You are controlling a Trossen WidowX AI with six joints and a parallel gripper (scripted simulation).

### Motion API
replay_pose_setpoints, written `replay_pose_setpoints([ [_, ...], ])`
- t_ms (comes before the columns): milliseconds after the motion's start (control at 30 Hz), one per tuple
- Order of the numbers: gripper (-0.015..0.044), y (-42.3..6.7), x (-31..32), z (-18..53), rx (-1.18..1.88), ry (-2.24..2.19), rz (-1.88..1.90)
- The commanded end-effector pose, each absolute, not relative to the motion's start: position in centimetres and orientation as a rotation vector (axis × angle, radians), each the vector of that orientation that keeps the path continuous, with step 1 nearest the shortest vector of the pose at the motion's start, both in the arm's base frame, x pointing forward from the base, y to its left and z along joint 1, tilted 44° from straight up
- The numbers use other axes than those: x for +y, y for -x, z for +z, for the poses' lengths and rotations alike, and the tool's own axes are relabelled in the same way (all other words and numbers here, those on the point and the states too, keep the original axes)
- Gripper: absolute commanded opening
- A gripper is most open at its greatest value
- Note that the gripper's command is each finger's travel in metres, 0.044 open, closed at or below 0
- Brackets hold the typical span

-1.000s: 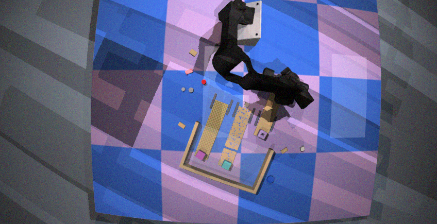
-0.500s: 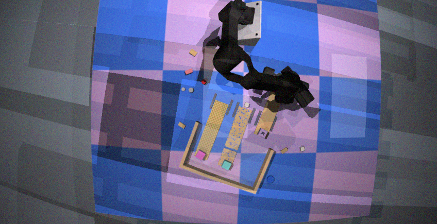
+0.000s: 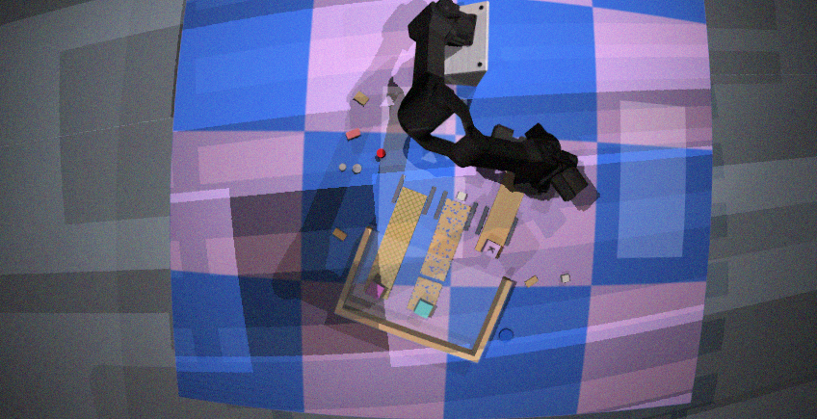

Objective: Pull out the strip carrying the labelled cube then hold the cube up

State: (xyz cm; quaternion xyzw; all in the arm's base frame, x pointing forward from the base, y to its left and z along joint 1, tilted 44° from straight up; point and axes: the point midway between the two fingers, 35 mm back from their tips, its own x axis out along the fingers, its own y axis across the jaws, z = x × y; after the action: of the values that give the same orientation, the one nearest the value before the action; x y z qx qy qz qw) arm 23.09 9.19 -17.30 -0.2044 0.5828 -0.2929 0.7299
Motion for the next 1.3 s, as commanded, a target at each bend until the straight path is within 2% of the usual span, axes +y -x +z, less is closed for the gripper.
replay_pose_setpoints([
  [0,0.0,-23.1,9.4,-17.1,1.285,0.45,-0.645],
  [267,0.0,-22.7,12.1,-14.2,1.308,0.456,-0.656],
  [833,0.044,-29.2,12.0,-12.3,1.258,0.361,-0.73],
  [1267,0.044,-33.6,12.1,-10.7,1.255,0.36,-0.73],
])
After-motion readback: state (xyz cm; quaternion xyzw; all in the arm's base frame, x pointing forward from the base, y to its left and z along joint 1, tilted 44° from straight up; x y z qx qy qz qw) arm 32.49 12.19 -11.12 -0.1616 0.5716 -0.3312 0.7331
